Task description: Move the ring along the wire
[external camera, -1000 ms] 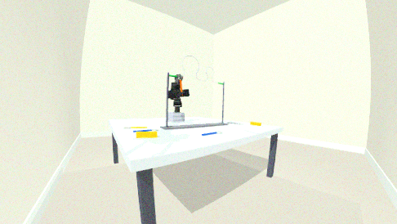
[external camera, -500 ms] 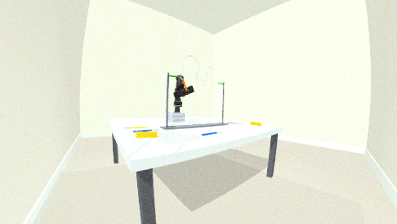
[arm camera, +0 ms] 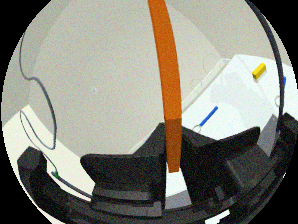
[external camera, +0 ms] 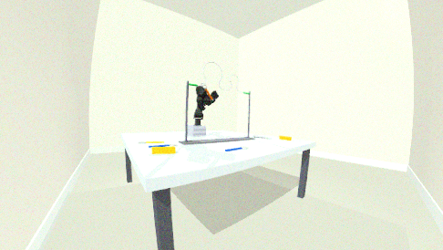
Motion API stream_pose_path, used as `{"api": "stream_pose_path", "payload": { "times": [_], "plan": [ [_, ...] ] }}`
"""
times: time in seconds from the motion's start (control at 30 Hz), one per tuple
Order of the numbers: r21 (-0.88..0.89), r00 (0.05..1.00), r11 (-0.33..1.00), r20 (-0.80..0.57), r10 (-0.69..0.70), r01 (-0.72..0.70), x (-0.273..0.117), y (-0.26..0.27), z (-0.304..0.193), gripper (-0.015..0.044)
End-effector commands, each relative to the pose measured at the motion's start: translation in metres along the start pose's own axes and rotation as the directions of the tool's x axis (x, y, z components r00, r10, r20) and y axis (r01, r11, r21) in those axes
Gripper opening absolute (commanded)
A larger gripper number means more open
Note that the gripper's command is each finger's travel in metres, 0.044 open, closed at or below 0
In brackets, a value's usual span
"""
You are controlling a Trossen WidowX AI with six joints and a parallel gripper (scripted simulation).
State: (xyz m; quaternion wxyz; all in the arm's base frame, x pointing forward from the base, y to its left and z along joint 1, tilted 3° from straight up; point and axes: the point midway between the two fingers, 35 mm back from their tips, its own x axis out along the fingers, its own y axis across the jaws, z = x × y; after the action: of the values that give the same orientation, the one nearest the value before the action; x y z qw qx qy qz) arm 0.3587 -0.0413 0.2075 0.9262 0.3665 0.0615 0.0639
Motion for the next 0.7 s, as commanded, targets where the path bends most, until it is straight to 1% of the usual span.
{"api": "stream_pose_path", "payload": {
  "times": [0.0, 0.37, 0.67],
  "plan": [
    [0.066, 0.999, 0.998, -0.039, 0.017, -0.014, -0.006, 0.015, 0.003, -0.015],
    [0.306, 0.976, 0.951, -0.193, 0.102, -0.039, -0.028, 0.053, 0.013, -0.015],
    [0.495, 0.93, 0.867, -0.288, 0.227, -0.059, -0.047, 0.08, 0.031, -0.015]
  ]
}}
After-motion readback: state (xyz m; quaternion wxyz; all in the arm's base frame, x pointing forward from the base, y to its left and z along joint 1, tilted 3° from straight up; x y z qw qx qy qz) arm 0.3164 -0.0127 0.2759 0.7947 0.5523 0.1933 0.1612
